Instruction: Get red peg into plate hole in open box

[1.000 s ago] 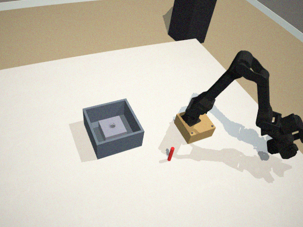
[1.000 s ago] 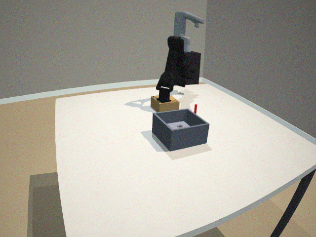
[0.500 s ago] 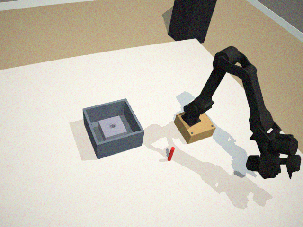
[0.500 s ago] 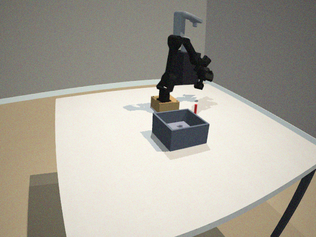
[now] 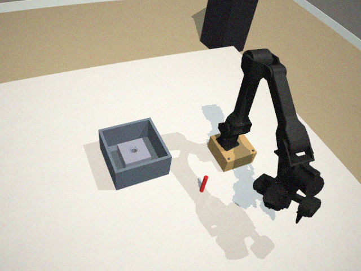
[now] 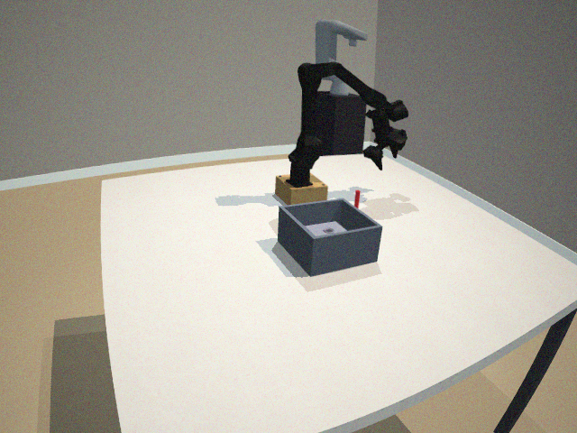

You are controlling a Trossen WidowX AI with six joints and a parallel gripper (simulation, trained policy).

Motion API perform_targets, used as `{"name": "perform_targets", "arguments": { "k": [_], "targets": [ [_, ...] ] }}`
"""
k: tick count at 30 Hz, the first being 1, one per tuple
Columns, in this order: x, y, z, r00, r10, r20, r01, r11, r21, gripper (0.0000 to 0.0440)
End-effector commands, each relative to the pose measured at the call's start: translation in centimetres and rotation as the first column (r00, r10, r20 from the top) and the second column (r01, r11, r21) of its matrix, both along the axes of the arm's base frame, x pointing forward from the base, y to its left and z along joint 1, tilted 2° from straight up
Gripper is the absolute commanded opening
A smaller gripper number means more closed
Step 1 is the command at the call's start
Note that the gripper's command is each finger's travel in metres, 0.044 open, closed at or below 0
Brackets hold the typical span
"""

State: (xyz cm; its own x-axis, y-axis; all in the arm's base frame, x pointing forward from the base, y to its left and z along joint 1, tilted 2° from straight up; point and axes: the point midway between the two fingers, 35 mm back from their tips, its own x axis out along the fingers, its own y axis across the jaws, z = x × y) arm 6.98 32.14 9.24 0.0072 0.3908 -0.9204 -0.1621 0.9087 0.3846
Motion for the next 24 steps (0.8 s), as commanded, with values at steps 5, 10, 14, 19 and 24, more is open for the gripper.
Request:
{"name": "perform_targets", "arguments": {
  "k": [5, 10, 14, 19, 24],
  "targets": [
    [4.7, -5.2, 2.2, 0.98, -0.2, 0.02, 0.201, 0.972, -0.125, 0.044],
    [6.6, -8.6, 2.9, 0.939, -0.343, 0.016, 0.338, 0.917, -0.211, 0.044],
    [7.6, -11.2, 3.1, 0.893, -0.449, 0.011, 0.434, 0.855, -0.284, 0.044],
    [8.2, -14.3, 2.9, 0.823, -0.568, 0.01, 0.53, 0.761, -0.374, 0.044],
    [8.6, -16.8, 2.4, 0.75, -0.661, 0.018, 0.597, 0.665, -0.449, 0.044]
  ]
}}
